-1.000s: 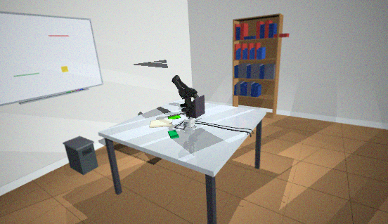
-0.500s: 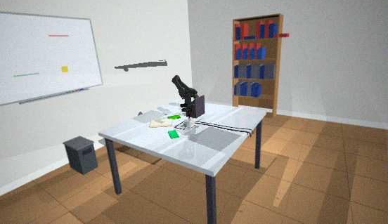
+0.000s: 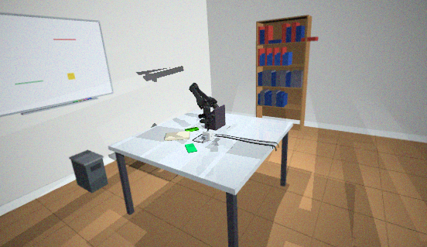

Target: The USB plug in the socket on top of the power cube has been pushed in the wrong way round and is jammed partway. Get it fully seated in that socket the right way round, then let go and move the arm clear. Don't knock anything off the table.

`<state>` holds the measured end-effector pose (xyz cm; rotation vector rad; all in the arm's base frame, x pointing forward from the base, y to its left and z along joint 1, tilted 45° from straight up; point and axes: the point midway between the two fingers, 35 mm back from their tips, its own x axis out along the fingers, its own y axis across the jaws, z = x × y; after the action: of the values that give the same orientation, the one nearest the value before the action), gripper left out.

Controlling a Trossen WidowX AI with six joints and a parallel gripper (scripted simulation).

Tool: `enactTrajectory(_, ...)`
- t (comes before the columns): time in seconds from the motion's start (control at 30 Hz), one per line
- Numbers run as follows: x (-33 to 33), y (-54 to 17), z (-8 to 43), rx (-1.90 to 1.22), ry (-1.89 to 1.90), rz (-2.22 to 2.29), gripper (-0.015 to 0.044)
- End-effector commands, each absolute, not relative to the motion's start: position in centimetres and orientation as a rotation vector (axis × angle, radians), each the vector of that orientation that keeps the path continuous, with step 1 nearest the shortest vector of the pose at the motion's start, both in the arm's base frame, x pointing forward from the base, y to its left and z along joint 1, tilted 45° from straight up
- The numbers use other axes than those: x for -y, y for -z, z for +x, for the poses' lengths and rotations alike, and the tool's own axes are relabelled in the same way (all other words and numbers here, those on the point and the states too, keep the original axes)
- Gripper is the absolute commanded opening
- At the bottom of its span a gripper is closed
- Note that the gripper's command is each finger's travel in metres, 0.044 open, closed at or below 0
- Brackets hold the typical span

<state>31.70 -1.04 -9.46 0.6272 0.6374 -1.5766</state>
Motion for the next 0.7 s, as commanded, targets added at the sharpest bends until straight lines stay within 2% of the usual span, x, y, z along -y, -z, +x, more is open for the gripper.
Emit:
enactTrajectory(0.0, 0.79, 9.26, 31.74, -0.636, 1.577, 0.631, 0.0000)
enactTrajectory(0.67, -0.16, 8.31, 31.86, -0.637, 1.577, 0.632, 0.0000)
